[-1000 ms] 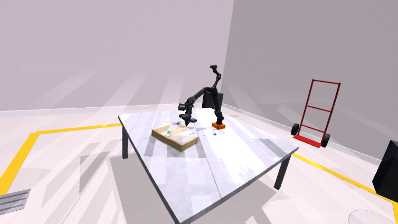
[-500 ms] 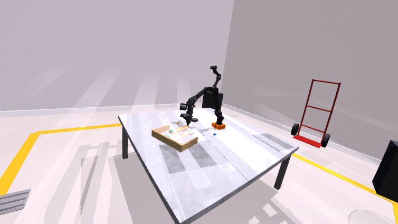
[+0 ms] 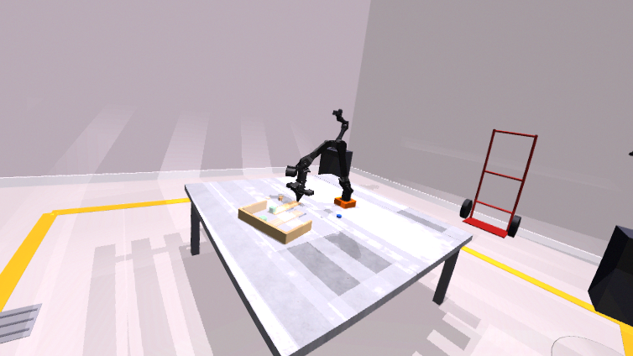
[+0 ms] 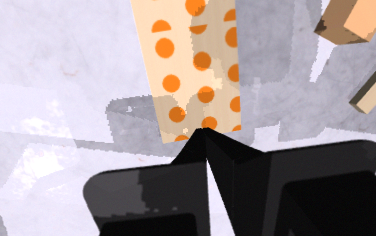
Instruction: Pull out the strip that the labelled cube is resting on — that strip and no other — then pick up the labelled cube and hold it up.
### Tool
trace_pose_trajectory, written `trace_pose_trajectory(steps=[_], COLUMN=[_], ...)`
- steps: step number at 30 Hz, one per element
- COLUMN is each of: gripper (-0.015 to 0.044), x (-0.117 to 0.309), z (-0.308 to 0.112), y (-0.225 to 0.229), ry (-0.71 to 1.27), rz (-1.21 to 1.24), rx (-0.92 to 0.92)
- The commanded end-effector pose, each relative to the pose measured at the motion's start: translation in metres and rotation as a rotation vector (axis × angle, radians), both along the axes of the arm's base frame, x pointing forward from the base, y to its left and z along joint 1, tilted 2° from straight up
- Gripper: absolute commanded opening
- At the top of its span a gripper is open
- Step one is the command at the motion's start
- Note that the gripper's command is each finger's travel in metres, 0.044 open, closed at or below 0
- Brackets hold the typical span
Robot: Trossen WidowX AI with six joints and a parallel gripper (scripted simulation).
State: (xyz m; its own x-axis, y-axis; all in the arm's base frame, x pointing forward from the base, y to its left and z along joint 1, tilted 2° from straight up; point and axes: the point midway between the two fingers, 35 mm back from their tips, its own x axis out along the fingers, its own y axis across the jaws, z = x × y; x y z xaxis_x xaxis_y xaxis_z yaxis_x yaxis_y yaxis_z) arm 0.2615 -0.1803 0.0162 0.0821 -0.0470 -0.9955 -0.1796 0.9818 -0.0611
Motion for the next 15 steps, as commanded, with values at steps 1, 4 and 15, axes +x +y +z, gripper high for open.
trace_pose_trajectory(steps=[1,4,15], gripper=[0.0,0.0,0.0], x=[-0.015,-0.019,-0.034], z=[-0.007,-0.007,-0.008], y=[0.0,-0.001,-0.004], ry=[0.032,0.033,0.034], rz=[-0.009,-0.009,-0.009], rx=[0.011,0.011,0.01])
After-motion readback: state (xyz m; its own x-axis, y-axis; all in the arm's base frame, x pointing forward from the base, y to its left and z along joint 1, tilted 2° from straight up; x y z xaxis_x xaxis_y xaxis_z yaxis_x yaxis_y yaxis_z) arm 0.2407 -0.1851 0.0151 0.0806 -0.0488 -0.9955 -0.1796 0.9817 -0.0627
